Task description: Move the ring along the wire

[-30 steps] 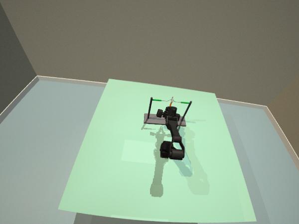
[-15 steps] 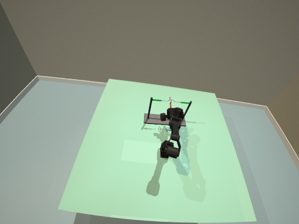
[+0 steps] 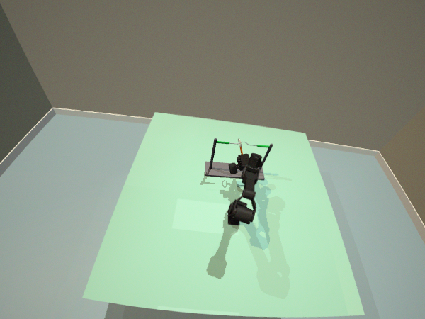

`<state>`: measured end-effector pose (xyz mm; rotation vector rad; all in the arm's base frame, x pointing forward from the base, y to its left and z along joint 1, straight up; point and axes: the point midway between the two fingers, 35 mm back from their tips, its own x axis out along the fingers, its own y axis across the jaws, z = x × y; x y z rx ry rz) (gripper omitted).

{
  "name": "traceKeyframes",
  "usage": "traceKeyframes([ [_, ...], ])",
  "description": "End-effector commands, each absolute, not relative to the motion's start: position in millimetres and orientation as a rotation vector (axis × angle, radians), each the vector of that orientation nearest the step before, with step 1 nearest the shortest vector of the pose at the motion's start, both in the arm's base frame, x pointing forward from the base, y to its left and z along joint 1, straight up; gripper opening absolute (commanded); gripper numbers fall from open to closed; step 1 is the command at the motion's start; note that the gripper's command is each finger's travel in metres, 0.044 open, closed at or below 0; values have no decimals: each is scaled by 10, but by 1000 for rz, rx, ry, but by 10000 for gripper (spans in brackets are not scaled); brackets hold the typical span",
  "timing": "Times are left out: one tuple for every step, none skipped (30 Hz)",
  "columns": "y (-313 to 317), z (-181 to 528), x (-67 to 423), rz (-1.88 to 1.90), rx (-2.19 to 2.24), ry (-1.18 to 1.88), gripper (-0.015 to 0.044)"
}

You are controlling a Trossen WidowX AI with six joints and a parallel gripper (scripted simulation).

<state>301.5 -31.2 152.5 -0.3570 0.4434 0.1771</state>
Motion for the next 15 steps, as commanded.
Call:
traceKeyframes([
  [-260, 1505, 2993, 170, -346, 440, -150],
  [-241, 1498, 2987, 167, -337, 440, -150],
  [-220, 1490, 2981, 163, -327, 440, -150],
  [-196, 1483, 2974, 159, -315, 440, -150],
  [-172, 1476, 2968, 154, -303, 440, -150],
  [-147, 1469, 2962, 150, -290, 440, -150],
  [-122, 1462, 2957, 145, -278, 441, -150],
  [-96, 1456, 2951, 140, -264, 441, -150],
  [-76, 1452, 2947, 136, -254, 441, -150],
  [-56, 1448, 2944, 132, -243, 441, -150],
  [-33, 1443, 2940, 128, -231, 441, -150],
  [-7, 1439, 2936, 123, -218, 441, -150],
  [21, 1434, 2932, 117, -204, 441, -150],
  [48, 1431, 2928, 112, -190, 441, -150],
  [75, 1427, 2924, 107, -176, 442, -150],
])
